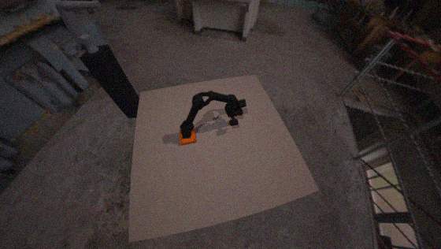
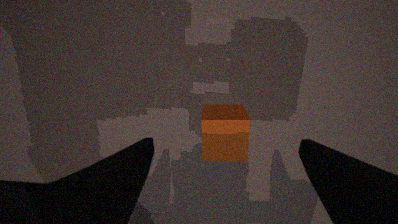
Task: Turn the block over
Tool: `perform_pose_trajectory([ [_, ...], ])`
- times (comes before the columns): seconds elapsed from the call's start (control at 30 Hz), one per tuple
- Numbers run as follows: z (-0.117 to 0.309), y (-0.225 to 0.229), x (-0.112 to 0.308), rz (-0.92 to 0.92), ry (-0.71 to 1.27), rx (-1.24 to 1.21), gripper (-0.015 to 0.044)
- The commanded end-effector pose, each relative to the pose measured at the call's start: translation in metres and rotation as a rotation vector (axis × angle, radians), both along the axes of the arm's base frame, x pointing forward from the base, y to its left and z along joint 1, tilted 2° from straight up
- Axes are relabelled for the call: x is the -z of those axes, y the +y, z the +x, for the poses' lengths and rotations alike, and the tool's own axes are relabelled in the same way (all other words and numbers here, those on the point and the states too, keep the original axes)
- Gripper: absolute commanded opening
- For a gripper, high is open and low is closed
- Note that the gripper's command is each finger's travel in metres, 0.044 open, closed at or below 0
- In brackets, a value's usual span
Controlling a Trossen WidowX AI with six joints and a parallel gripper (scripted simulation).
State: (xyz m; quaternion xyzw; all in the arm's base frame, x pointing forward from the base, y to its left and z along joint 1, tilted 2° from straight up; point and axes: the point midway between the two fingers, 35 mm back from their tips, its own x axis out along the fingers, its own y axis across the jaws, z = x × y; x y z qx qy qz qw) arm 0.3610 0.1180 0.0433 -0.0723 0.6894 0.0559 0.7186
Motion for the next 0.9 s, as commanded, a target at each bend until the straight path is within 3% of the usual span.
perform_pose_trajectory([
  [0.0, -0.001, 0.0, 0.009, 0.001, 0.009, -0.001, 0.044],
  [0.37, -0.001, 0.0, 0.024, 0.001, 0.009, -0.001, 0.044],
  [0.77, -0.001, 0.0, 0.024, 0.001, 0.009, -0.001, 0.0125],
  [0.87, -0.001, 0.0, 0.024, 0.001, 0.009, -0.001, 0.0105],
])
